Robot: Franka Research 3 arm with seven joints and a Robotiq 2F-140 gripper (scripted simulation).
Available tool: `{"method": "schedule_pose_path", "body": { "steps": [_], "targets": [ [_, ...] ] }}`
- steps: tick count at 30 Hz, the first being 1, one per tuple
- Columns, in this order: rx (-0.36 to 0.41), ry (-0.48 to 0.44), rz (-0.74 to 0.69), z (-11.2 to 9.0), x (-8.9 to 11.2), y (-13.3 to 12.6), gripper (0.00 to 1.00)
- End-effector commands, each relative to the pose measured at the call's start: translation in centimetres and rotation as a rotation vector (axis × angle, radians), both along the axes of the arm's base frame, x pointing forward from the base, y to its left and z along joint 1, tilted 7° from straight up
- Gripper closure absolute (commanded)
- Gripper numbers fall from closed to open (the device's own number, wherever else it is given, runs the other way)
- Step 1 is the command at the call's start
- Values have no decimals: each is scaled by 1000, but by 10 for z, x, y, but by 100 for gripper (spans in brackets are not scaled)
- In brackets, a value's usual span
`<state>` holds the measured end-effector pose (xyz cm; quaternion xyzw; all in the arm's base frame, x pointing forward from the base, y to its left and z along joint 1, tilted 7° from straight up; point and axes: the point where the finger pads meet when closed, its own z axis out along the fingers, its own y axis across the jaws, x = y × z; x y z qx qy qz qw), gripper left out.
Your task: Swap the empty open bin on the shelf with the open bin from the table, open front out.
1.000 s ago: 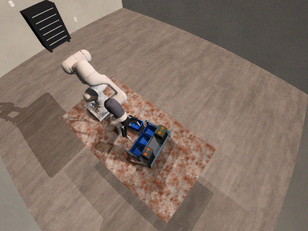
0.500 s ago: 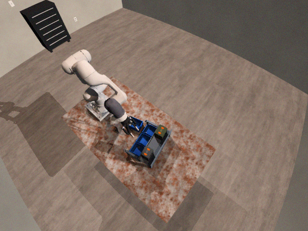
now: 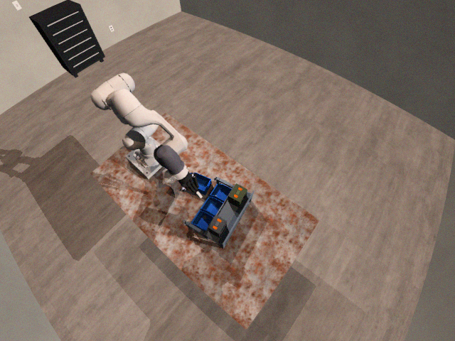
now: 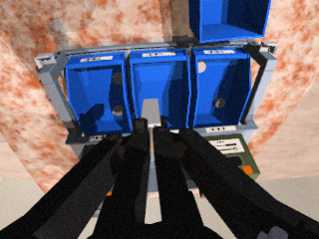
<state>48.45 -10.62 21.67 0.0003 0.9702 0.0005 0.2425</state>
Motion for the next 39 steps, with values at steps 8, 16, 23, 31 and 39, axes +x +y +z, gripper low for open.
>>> {"method": "schedule_pose_path", "body": {
  "steps": [8, 16, 23, 31, 39],
  "targets": [
    [-3, -1, 4, 0, 0, 0, 100],
    [-4, 28, 4, 0, 0, 0, 100],
    [-10, 146, 0, 0, 0, 0, 100],
    [-16, 268, -3, 0, 1, -1, 100],
    [-21, 357, -6, 0, 1, -1, 100]
  ]
}}
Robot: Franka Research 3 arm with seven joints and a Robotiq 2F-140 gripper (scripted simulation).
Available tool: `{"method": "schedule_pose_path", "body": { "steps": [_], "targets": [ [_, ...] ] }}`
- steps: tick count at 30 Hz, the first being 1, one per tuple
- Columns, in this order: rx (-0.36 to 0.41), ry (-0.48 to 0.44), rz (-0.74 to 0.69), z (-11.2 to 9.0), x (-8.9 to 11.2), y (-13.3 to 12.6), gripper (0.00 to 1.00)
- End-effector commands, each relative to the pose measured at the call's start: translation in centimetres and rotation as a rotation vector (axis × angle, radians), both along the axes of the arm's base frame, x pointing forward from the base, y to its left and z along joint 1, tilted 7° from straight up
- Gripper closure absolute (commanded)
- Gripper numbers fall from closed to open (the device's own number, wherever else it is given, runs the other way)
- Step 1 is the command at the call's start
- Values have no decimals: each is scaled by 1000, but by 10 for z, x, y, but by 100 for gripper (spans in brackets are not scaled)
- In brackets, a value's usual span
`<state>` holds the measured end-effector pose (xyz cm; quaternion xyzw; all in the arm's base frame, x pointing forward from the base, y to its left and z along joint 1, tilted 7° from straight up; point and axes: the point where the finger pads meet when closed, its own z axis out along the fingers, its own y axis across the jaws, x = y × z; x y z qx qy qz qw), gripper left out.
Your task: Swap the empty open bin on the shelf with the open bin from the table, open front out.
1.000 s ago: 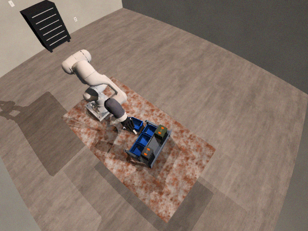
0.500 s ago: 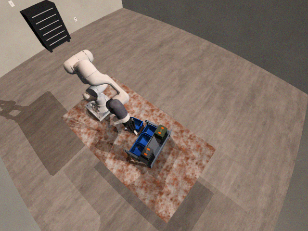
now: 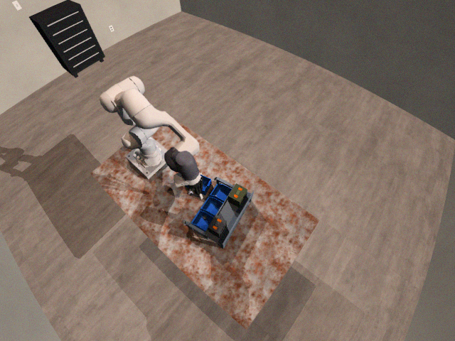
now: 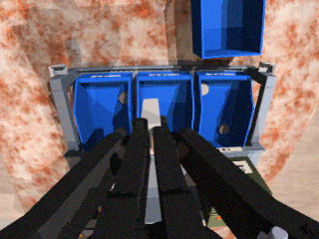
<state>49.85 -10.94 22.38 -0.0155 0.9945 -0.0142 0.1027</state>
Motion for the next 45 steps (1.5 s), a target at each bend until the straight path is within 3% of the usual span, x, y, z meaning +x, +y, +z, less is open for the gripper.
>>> {"method": "schedule_pose_path", "body": {
  "steps": [1, 11, 18, 20, 27, 32, 35, 45],
  "targets": [
    [10, 75, -32, -7, -13, 2, 100],
    [11, 77, -29, -8, -15, 8, 100],
    [19, 77, -3, -14, -33, 58, 100],
    [19, 77, -3, -14, -33, 58, 100],
    [16, 80, 34, -28, -74, 126, 100],
    [4, 81, 51, -39, -103, 157, 100],
    [-2, 81, 56, -44, -114, 166, 100],
    [-5, 81, 58, -47, -120, 170, 100]
  ]
}}
